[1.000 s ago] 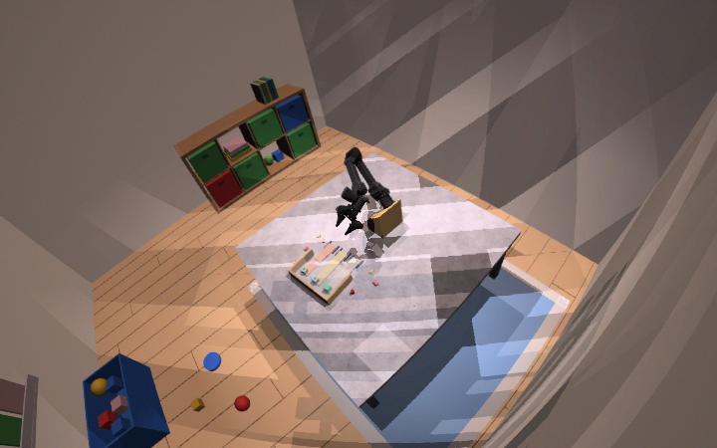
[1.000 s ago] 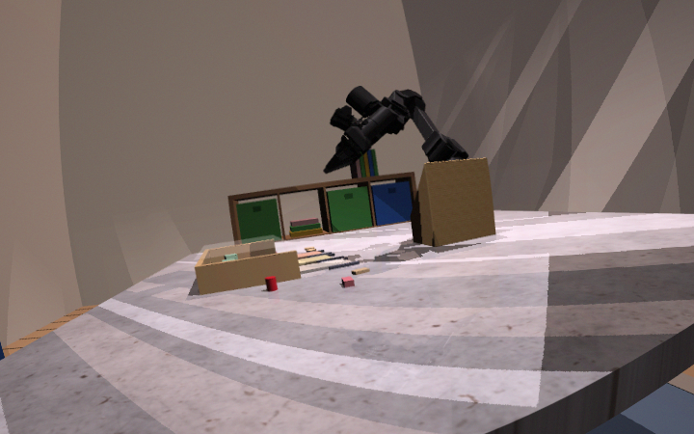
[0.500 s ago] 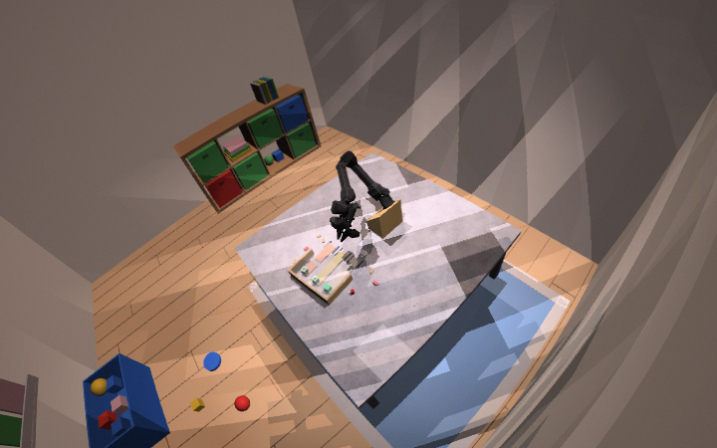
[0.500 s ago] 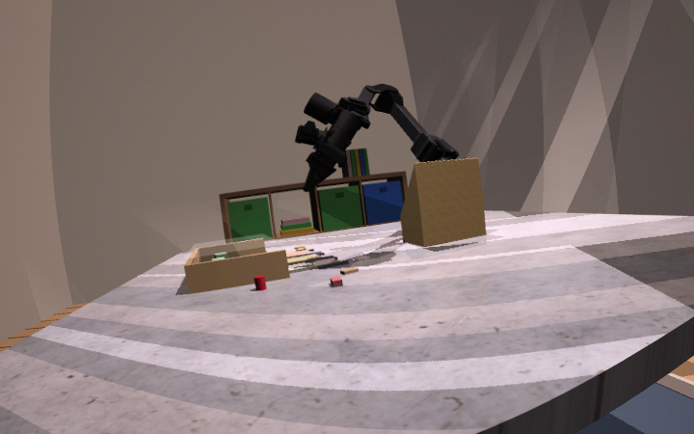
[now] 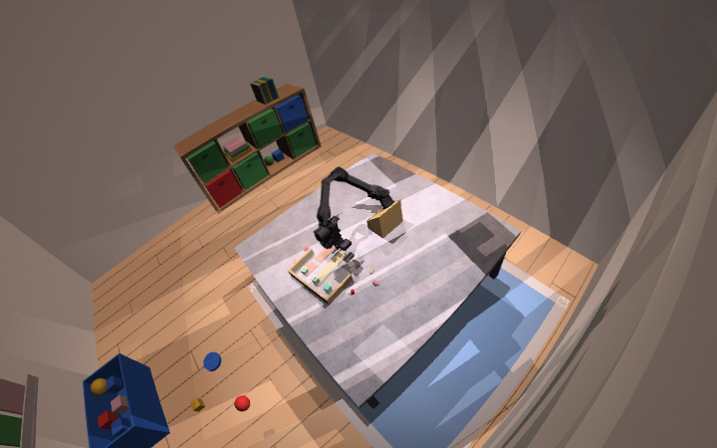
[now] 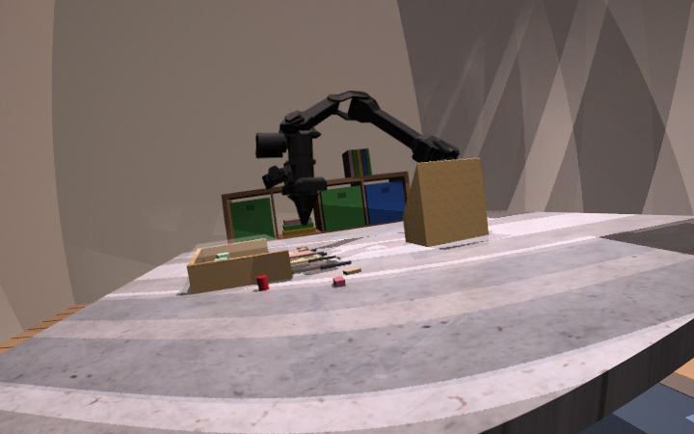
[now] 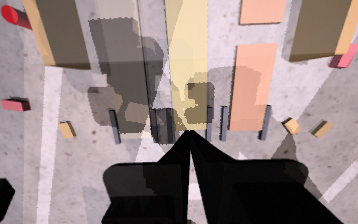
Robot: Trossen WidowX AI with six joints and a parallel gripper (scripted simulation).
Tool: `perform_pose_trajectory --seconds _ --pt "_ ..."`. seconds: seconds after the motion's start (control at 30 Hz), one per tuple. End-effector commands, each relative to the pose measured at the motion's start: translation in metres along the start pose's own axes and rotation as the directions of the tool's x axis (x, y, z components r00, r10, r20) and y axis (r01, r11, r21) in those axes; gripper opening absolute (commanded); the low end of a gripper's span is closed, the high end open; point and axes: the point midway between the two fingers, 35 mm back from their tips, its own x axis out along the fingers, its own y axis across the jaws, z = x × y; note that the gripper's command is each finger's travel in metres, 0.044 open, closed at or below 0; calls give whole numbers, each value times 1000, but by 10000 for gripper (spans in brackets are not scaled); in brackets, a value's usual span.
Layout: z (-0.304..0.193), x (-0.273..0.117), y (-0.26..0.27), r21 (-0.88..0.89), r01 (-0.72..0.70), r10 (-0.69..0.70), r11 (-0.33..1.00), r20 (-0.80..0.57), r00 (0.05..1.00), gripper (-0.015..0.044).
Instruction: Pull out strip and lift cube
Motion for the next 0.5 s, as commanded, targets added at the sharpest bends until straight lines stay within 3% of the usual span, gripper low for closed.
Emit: perform_pose_trajectory --seconds 0.0,0.47 --pt "-2 7 -3 -13 -10 9 1000 -73 997 0" --pt "-2 23 -5 -13 -11 10 1000 -72 997 0"
